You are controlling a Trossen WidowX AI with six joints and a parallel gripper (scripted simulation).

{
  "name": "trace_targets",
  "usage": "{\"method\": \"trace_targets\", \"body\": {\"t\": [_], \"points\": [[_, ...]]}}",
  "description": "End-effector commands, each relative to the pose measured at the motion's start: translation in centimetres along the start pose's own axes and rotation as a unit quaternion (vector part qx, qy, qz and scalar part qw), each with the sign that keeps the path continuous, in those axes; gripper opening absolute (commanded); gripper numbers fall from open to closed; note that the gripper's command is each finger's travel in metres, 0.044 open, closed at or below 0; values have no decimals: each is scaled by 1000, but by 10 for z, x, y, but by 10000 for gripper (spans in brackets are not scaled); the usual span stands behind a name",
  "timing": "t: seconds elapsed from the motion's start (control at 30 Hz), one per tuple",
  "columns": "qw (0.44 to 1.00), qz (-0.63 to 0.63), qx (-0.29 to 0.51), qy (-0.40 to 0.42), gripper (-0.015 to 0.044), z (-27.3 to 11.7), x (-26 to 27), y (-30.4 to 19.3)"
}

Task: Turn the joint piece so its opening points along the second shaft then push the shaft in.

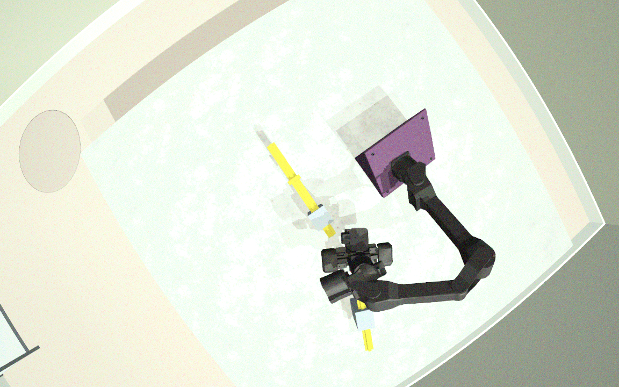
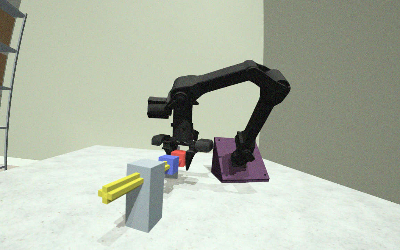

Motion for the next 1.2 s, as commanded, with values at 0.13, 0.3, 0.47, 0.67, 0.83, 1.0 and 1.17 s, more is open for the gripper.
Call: {"method": "trace_targets", "body": {"t": [0.13, 0.3, 0.47, 0.67, 0.83, 1.0, 1.17], "points": [[997, -74, 18, 5, 0, 2, 7, -1], [992, -124, 29, 8, 0, 3, 12, -3], [984, -174, 41, 9, 0, 4, 16, -4], [971, -231, 57, 7, 0, 5, 21, -7], [967, -249, 61, 7, 0, 6, 22, -8], [966, -250, 62, 7, 0, 6, 22, -8], [967, -246, 61, 6, 0, 6, 22, -7]]}}
Point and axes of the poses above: the point midway between the two fingers, 35 mm back from their tips, its own z axis out along the fingers, its own x axis across the jaws, y = z × x, the point moved 2 cm from there along -z, back along the fingers, and after that the axes turned 9 degrees about z, right-handed, at the moved point
